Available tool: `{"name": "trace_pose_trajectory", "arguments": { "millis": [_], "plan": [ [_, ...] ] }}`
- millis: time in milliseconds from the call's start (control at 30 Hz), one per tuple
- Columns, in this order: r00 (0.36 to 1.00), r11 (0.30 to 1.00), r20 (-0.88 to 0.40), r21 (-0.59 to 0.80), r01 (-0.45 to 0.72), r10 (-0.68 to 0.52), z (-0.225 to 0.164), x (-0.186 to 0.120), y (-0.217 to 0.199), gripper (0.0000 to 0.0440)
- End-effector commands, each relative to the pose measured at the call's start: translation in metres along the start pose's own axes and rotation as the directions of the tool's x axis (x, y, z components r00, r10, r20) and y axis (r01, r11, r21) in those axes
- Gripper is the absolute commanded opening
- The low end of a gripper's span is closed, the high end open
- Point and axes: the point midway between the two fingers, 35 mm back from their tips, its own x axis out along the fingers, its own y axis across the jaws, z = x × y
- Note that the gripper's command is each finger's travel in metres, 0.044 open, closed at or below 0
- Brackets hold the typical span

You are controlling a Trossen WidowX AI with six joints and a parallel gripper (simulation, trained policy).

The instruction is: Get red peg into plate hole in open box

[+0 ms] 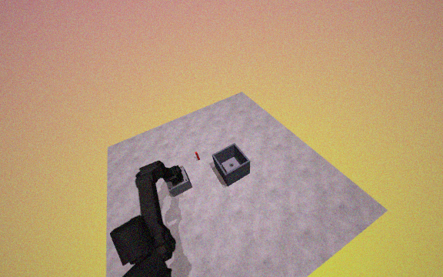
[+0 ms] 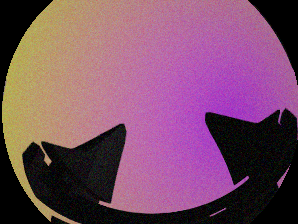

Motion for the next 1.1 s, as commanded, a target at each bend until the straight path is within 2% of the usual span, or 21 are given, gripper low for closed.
{"name": "trace_pose_trajectory", "arguments": {
  "millis": [0, 33, 267, 667, 1067],
  "plan": [
    [1.0, 1.0, 0.011, -0.011, -0.012, 0.012, 0.004, -0.001, 0.002, 0.0421],
    [0.999, 1.0, 0.025, -0.02, -0.023, 0.024, 0.008, -0.002, 0.003, 0.0438],
    [0.987, 0.998, 0.143, 0.001, -0.069, 0.068, 0.042, -0.02, -0.005, 0.044],
    [0.952, 0.966, 0.294, 0.213, -0.146, 0.079, 0.069, -0.058, -0.043, 0.044],
    [0.903, 0.879, 0.423, 0.401, -0.259, 0.073, 0.079, -0.098, -0.082, 0.044]
  ]
}}
